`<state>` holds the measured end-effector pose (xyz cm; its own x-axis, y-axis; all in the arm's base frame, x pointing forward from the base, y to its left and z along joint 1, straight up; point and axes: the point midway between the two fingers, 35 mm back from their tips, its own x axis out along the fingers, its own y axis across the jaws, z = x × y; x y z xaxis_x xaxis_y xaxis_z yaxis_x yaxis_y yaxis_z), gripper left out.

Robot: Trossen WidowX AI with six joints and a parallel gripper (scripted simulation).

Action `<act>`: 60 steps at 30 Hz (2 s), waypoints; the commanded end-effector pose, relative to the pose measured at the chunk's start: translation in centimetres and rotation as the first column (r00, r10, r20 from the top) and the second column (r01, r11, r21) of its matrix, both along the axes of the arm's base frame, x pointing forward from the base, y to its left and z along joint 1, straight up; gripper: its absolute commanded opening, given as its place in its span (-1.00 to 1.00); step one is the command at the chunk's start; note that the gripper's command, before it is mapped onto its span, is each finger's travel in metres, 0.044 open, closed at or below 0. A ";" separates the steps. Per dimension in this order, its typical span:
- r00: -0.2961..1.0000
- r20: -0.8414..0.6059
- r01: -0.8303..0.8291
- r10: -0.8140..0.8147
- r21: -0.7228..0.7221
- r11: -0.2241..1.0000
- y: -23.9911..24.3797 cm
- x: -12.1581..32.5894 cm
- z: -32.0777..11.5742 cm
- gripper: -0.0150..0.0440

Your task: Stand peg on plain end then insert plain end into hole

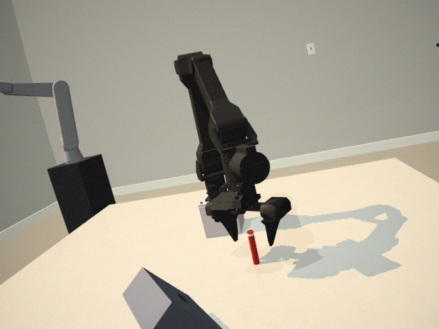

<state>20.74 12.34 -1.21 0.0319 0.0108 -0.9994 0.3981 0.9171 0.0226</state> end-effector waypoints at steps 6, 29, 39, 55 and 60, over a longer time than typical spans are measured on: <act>1.000 -0.017 0.005 -0.006 -0.006 1.000 -0.2 -0.5 -1.6 1.00; 1.000 -0.006 0.000 0.000 -0.004 1.000 -0.1 -0.2 -1.4 -0.29; 1.000 -0.006 0.000 0.000 -0.004 1.000 -0.1 -0.2 -1.1 -0.49; 1.000 -0.015 0.005 -0.005 -0.005 1.000 -0.3 -0.4 5.6 -0.49; 1.000 -0.016 0.005 -0.006 -0.006 1.000 -0.6 -0.8 6.6 -0.49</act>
<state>19.94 11.73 4.61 0.0068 -0.0045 -1.0000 0.4027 0.9153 -0.0014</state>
